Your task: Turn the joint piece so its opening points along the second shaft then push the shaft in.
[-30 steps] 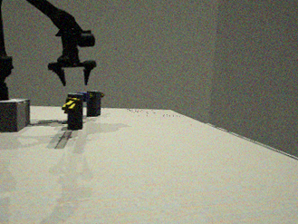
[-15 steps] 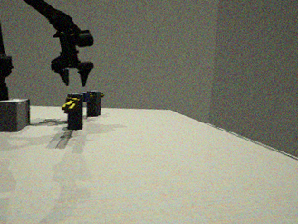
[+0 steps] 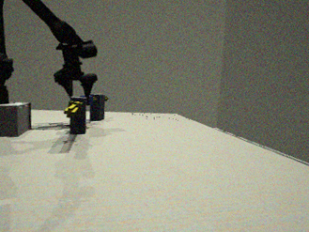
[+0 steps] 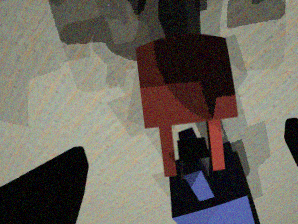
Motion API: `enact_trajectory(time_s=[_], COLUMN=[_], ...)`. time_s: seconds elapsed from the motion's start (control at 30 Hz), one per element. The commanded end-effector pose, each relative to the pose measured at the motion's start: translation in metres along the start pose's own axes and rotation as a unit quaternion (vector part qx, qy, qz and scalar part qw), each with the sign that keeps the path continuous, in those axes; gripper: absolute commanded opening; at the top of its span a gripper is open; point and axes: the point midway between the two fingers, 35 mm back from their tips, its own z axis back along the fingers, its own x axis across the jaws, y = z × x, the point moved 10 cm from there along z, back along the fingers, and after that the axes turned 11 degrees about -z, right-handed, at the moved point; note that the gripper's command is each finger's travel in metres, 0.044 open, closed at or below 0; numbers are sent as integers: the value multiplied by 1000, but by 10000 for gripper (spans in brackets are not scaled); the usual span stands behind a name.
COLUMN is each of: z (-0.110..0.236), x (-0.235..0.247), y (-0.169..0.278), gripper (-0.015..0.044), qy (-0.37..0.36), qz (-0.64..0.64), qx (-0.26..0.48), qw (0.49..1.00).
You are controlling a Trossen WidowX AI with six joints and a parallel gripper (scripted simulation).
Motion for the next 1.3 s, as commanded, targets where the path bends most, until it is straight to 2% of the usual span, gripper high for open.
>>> enact_trajectory(time_s=[0.0,0.13,1.0,1.27], z=[-23,-39,-70,-70], x=[0,1,0,0], y=[-8,-15,-16,-16], gripper=[440,440,440,230], qy=[2,2,2,2], qz=[-3,-4,-4,-4], qx=[-5,-5,-5,-5], qw=[1000,1000,1000,1000])
